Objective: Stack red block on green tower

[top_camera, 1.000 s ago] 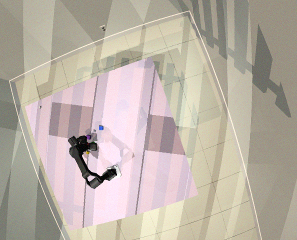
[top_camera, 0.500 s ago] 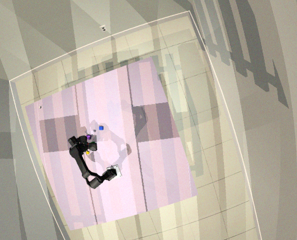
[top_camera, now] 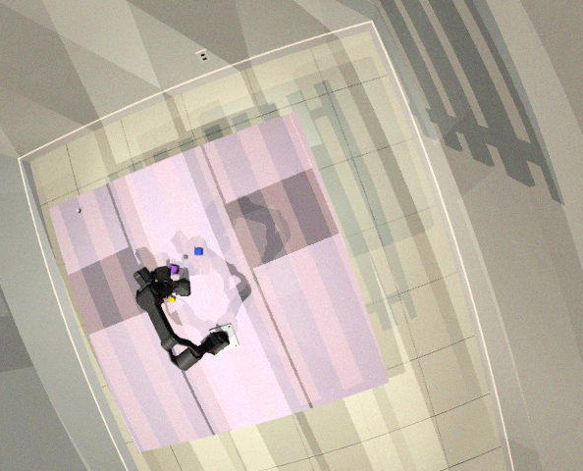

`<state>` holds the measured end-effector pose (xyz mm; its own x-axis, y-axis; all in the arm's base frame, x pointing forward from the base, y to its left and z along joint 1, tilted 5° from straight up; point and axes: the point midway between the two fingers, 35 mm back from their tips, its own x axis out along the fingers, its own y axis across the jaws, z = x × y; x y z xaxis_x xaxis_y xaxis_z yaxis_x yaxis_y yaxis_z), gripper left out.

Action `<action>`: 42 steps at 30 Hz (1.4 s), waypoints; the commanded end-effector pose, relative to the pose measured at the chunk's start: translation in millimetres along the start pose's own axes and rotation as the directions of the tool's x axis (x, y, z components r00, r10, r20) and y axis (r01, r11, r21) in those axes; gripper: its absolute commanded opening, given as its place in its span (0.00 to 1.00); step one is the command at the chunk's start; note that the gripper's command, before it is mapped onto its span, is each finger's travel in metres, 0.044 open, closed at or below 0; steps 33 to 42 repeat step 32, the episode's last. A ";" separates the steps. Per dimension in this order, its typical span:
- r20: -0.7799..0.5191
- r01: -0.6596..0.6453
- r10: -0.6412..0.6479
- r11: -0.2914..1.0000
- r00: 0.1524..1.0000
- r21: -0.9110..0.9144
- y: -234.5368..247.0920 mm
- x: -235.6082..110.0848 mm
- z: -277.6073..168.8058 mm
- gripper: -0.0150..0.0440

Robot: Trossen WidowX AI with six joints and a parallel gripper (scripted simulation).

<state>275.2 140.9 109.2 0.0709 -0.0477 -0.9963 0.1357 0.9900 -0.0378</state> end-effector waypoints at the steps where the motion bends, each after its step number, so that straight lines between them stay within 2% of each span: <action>1: 0.001 -0.001 0.001 1.000 1.000 0.000 0.2 0.4 0.2 0.57; 11: 0.001 -0.001 0.001 1.000 1.000 0.000 0.2 0.4 0.2 1.00; 42: 0.001 -0.001 0.001 1.000 1.000 0.000 0.2 0.4 0.2 1.00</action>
